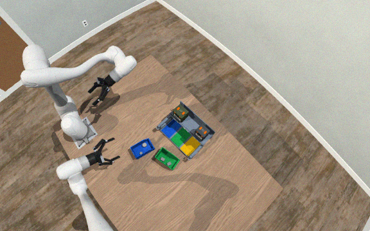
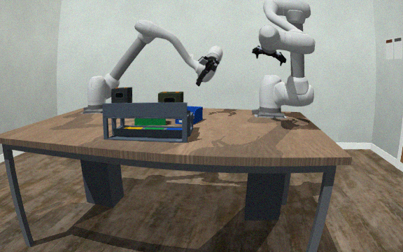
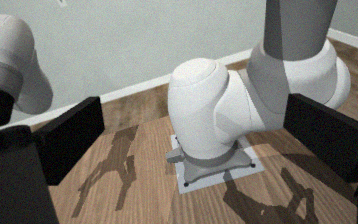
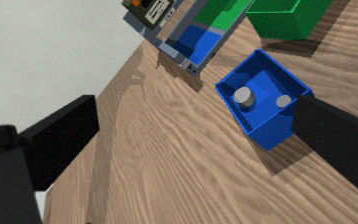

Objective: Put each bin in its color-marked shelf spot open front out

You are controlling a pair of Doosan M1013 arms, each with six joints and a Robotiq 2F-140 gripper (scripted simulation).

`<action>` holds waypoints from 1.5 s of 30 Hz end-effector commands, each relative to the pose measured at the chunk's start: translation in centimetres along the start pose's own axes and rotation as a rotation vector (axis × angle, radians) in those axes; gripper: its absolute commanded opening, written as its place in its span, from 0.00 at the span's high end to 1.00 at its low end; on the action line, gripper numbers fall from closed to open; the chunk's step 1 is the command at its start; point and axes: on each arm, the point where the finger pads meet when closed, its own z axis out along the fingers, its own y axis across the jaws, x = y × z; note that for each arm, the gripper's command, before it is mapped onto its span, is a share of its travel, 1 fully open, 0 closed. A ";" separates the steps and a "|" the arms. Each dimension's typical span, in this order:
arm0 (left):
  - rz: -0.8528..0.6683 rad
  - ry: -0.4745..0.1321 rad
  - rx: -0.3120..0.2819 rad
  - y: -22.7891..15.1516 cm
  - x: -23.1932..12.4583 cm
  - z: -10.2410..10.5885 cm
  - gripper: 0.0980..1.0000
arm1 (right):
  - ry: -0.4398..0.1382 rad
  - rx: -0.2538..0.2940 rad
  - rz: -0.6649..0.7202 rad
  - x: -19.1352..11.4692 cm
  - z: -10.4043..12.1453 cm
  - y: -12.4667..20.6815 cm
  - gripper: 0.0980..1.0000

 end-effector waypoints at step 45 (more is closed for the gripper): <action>0.000 -0.001 0.000 0.0 0.0 0.0 0.00 | 0.018 -0.168 -0.150 7.0 9.6 -0.5 0.00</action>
